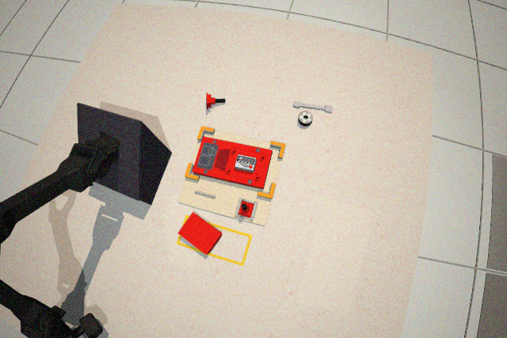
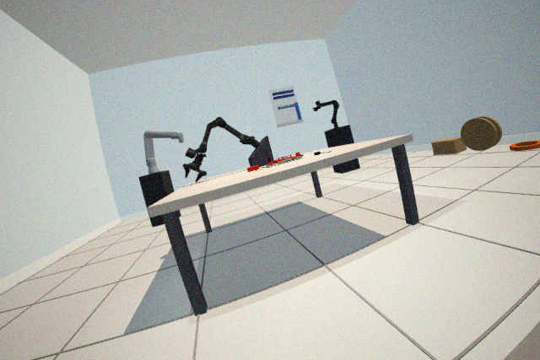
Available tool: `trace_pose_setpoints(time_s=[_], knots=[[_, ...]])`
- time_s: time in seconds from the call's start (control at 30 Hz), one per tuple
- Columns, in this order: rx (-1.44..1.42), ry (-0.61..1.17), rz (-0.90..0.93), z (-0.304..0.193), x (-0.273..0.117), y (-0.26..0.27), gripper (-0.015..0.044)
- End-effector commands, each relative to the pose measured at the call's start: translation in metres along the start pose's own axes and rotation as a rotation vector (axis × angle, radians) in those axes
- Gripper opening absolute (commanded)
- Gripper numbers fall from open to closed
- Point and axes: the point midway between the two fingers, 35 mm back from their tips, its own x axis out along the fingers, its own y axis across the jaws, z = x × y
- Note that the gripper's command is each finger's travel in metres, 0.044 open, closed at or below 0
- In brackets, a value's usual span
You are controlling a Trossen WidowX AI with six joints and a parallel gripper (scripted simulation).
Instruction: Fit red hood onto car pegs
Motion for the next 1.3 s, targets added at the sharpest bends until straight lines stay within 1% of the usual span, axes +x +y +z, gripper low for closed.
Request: trace_pose_setpoints(time_s=[0.0,0.23,0.37,0.53,0.73,0.93,1.1,1.27], knots=[[0.068,-0.017,0.095,0.028,-0.007,0.04,0.044],[0.152,-0.037,0.259,0.076,-0.032,0.112,0.044],[0.17,-0.026,0.327,0.091,-0.045,0.143,0.044],[0.18,0.01,0.433,0.107,-0.071,0.193,0.044],[0.161,0.072,0.55,0.119,-0.117,0.257,0.044],[0.106,0.14,0.629,0.118,-0.172,0.313,0.044],[0.034,0.189,0.655,0.107,-0.222,0.35,0.044],[-0.05,0.213,0.64,0.088,-0.268,0.376,0.044]])
